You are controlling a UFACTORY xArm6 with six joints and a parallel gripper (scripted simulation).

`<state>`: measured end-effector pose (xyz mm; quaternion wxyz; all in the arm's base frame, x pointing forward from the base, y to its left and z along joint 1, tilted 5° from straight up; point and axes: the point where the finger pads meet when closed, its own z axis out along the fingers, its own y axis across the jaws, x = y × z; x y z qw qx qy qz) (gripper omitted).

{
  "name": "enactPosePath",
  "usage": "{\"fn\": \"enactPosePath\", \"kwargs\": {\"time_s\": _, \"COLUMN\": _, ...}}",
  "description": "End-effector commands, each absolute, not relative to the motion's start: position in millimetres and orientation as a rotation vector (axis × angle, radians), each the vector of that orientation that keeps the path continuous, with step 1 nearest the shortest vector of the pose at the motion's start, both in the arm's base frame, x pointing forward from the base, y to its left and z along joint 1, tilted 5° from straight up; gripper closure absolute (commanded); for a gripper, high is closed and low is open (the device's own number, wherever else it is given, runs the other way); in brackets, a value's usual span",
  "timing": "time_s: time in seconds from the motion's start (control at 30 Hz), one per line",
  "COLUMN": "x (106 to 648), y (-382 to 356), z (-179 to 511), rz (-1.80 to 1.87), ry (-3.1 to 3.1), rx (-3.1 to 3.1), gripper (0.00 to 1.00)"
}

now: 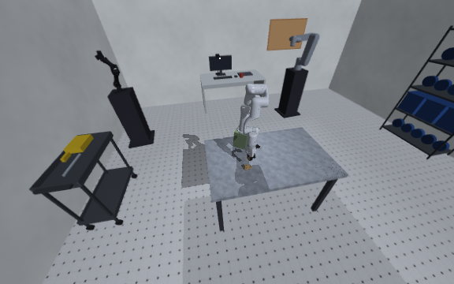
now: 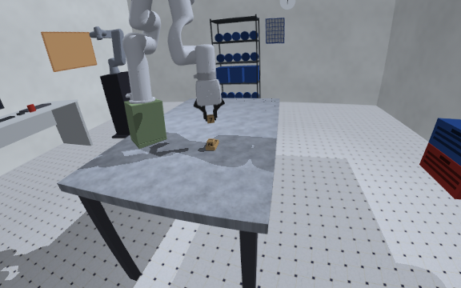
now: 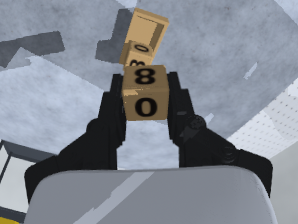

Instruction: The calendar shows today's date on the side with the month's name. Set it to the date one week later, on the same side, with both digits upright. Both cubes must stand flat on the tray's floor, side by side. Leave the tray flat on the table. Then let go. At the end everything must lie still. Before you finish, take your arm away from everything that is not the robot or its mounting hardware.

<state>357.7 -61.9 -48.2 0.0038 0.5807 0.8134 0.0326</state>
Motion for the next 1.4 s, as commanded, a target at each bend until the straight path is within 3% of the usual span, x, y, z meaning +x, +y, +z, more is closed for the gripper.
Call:
{"fn": "enactPosePath", "kwargs": {"time_s": 0.0, "x": 358.9, "y": -62.2, "z": -47.2, "rz": 0.129, "ry": 2.667, "rx": 1.626, "gripper": 0.73}}
{"fn": "enactPosePath", "kwargs": {"time_s": 1.37, "x": 358.4, "y": -61.9, "z": -46.4, "rz": 0.096, "ry": 3.085, "rx": 0.006, "gripper": 0.73}}
